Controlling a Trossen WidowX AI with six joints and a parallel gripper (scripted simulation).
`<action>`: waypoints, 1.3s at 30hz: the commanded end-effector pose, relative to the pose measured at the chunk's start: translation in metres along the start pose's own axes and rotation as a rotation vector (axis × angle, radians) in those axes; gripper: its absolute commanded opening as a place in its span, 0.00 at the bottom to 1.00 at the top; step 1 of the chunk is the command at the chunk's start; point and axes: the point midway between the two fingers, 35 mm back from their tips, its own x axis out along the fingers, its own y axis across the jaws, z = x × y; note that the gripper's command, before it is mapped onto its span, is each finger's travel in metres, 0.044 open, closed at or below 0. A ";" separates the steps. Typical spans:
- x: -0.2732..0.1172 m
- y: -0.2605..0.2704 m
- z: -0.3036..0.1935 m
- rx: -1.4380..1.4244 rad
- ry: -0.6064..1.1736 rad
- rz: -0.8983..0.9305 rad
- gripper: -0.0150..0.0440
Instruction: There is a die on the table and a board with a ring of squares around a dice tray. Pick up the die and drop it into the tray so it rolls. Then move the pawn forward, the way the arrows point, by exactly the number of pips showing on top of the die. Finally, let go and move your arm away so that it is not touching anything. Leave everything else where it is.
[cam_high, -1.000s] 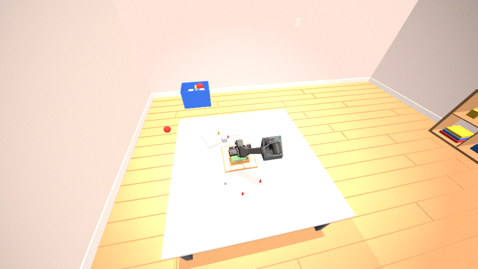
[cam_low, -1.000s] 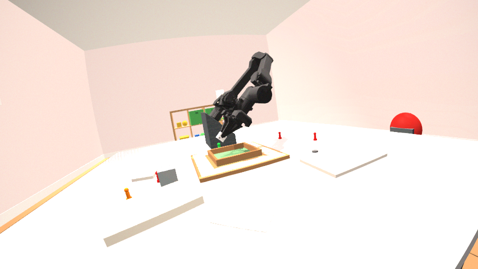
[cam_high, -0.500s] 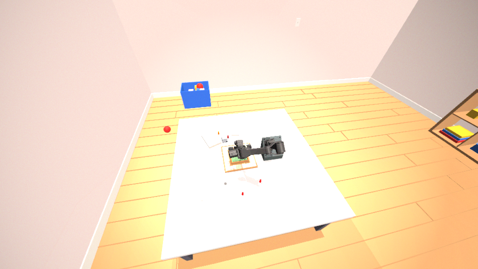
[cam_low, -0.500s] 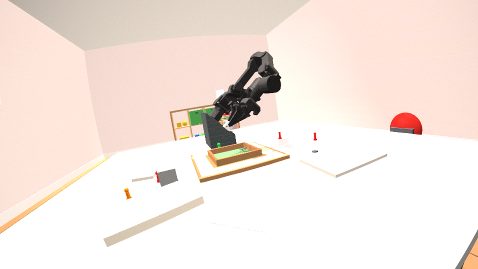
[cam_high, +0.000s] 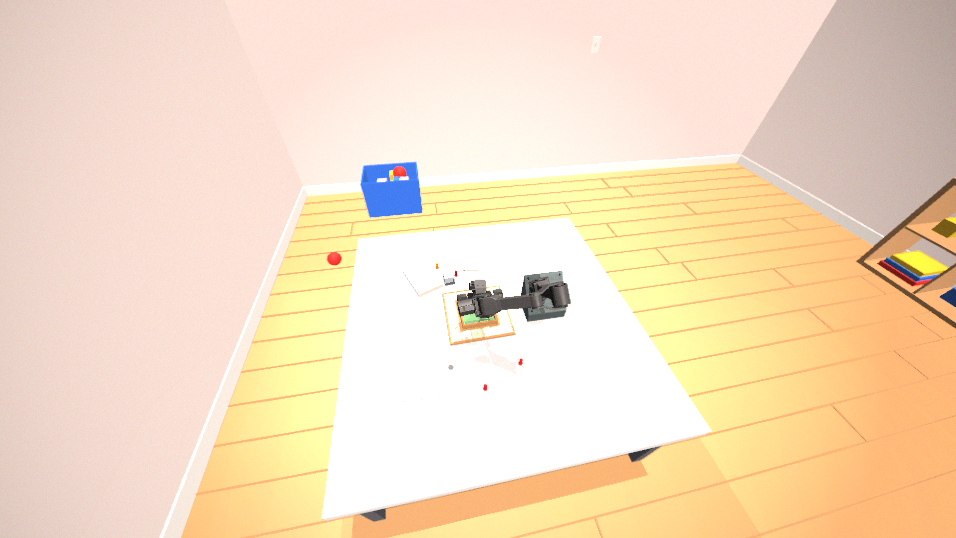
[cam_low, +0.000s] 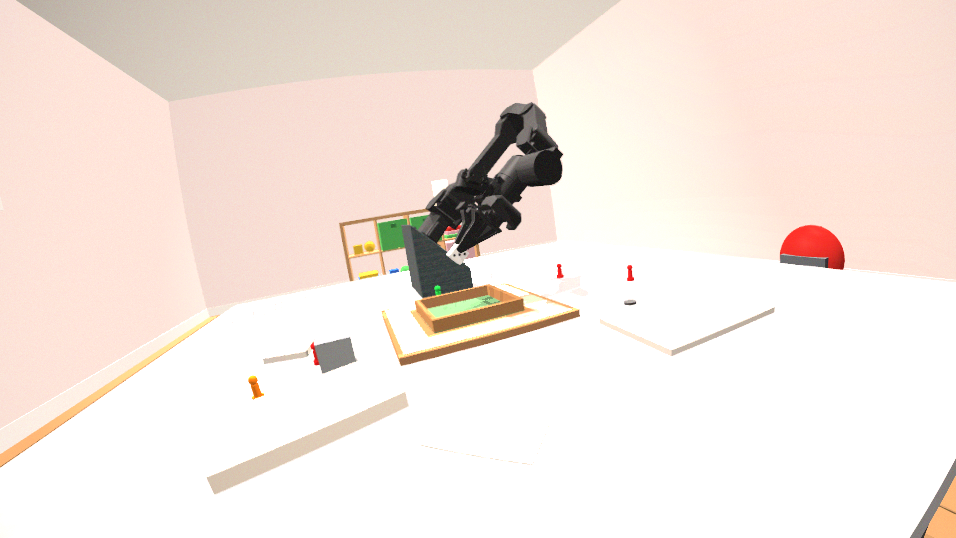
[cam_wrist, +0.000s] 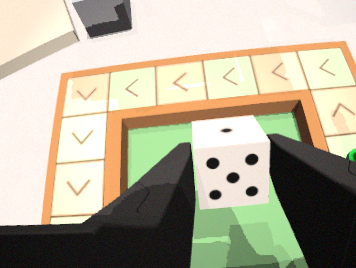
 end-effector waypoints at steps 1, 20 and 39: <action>0.000 0.000 0.000 0.000 0.000 0.002 0.61; 0.022 -0.001 0.014 0.006 0.841 -0.004 1.00; 0.061 -0.111 0.009 -0.911 0.774 0.402 0.59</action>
